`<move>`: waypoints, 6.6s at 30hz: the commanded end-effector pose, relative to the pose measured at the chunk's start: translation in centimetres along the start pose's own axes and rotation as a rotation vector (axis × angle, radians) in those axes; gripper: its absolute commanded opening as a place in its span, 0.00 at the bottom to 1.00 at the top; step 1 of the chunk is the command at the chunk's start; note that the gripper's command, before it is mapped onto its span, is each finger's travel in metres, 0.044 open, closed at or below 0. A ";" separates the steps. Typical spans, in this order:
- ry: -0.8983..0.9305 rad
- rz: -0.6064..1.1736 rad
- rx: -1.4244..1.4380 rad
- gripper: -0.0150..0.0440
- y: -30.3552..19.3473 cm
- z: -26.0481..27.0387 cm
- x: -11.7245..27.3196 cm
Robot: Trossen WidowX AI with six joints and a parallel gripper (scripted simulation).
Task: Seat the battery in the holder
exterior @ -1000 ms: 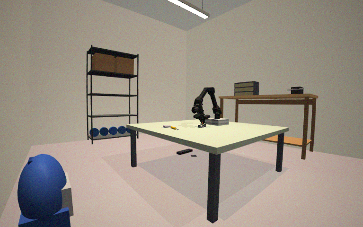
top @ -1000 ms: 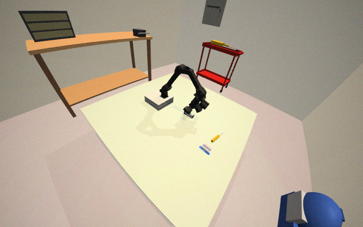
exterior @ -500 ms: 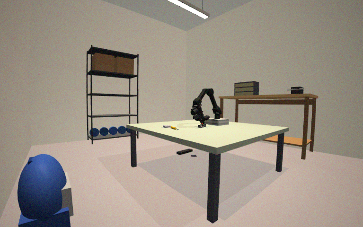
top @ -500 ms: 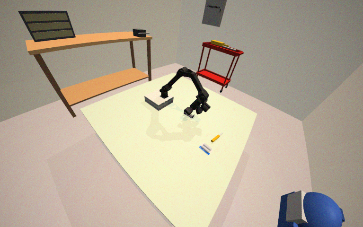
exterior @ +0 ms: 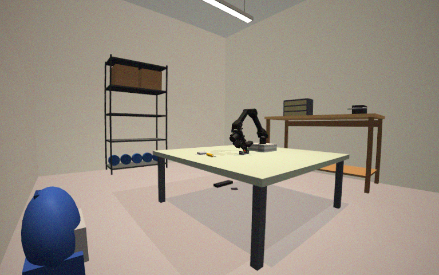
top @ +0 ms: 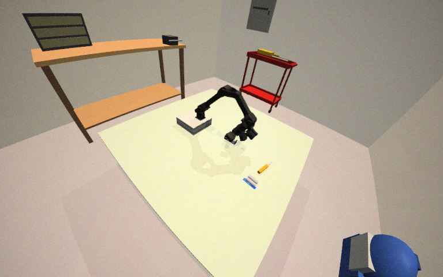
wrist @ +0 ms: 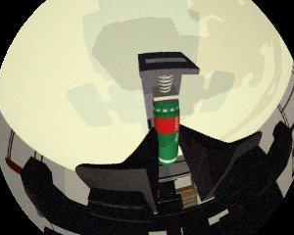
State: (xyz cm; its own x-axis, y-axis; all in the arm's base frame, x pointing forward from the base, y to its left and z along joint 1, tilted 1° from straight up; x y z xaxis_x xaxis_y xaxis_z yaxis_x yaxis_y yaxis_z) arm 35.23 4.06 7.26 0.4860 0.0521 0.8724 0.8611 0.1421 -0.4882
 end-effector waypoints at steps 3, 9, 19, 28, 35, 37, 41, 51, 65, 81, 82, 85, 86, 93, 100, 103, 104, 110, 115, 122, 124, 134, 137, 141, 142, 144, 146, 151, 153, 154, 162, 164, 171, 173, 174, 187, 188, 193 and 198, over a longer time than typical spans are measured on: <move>0.002 -0.002 0.004 0.37 0.3 0.0 0.2; -0.001 -0.002 0.005 0.37 0.7 0.0 0.4; -0.003 0.001 0.005 0.37 1.3 0.0 0.6; -0.004 0.003 0.005 0.37 1.7 0.0 0.8; -0.004 0.006 0.005 0.37 2.0 -0.1 1.0; -0.004 0.006 0.005 0.37 2.1 -0.1 1.0; -0.004 0.008 0.005 0.37 2.2 -0.1 1.1; -0.004 0.006 0.004 0.37 2.4 -0.1 1.1; -0.011 -0.057 0.003 0.37 1.7 0.0 0.9; -0.017 -0.129 0.003 0.37 1.0 0.1 0.5; -0.018 -0.133 0.003 0.37 0.9 0.1 0.5; -0.019 -0.147 0.003 0.37 0.8 0.1 0.4; -0.019 -0.152 0.003 0.37 0.7 0.1 0.4; -0.022 -0.183 0.002 0.37 0.4 0.1 0.2; -0.024 -0.215 0.001 0.37 0.0 0.2 0.0; -0.026 -0.229 0.001 0.37 -0.1 0.2 -0.1; -0.026 -0.233 0.001 0.37 -0.2 0.2 -0.1; -0.028 -0.260 0.000 0.37 -0.5 0.2 -0.3; -0.030 -0.283 -0.001 0.37 -0.8 0.2 -0.4; -0.032 -0.315 -0.002 0.37 -1.2 0.3 -0.7; -0.032 -0.324 -0.002 0.37 -1.3 0.3 -0.7; -0.035 -0.368 -0.004 0.37 -1.9 0.3 -1.1; -0.036 -0.382 -0.004 0.37 -2.0 0.3 -1.2; -0.036 -0.399 -0.005 0.37 -2.3 0.3 -1.3; -0.036 -0.403 -0.005 0.37 -2.3 0.3 -1.3; -0.036 -0.411 -0.005 0.37 -2.4 0.3 -1.4; -0.036 -0.420 -0.006 0.37 -2.5 0.3 -1.5; -0.036 -0.429 -0.006 0.37 -2.7 0.3 -1.6; -0.036 -0.429 -0.006 0.37 -2.8 0.3 -1.7; -0.036 -0.430 -0.006 0.37 -2.9 0.3 -1.7; -0.034 -0.431 -0.006 0.37 -3.4 0.4 -2.0; -0.034 -0.430 -0.006 0.37 -3.6 0.4 -2.1; -0.033 -0.431 -0.006 0.37 -3.9 0.4 -2.3; -0.033 -0.431 -0.006 0.37 -3.9 0.4 -2.3; -0.033 -0.432 -0.006 0.37 -3.9 0.4 -2.3; -0.033 -0.435 -0.006 0.37 -3.9 0.4 -2.3; -0.033 -0.435 -0.006 0.41 -3.9 0.4 -2.3; -0.033 -0.435 -0.006 0.54 -3.9 0.4 -2.3; -0.033 -0.435 -0.004 0.54 -4.3 0.4 -1.6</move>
State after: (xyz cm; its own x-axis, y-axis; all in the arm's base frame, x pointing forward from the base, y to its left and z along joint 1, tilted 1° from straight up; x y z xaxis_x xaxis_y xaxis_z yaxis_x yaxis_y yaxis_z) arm 30.61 3.77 7.40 0.0774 0.0207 0.9968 0.9846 0.1555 -0.0797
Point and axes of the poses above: the point midway between the two fingers, 35 mm back from their tips, its own x axis back along the fingers, its own z axis across the jaws, y = z × x, the point moved 10 cm from there along x, back along the fingers, and after that the axes turned 5 degrees about x, right-handed, at the moved point
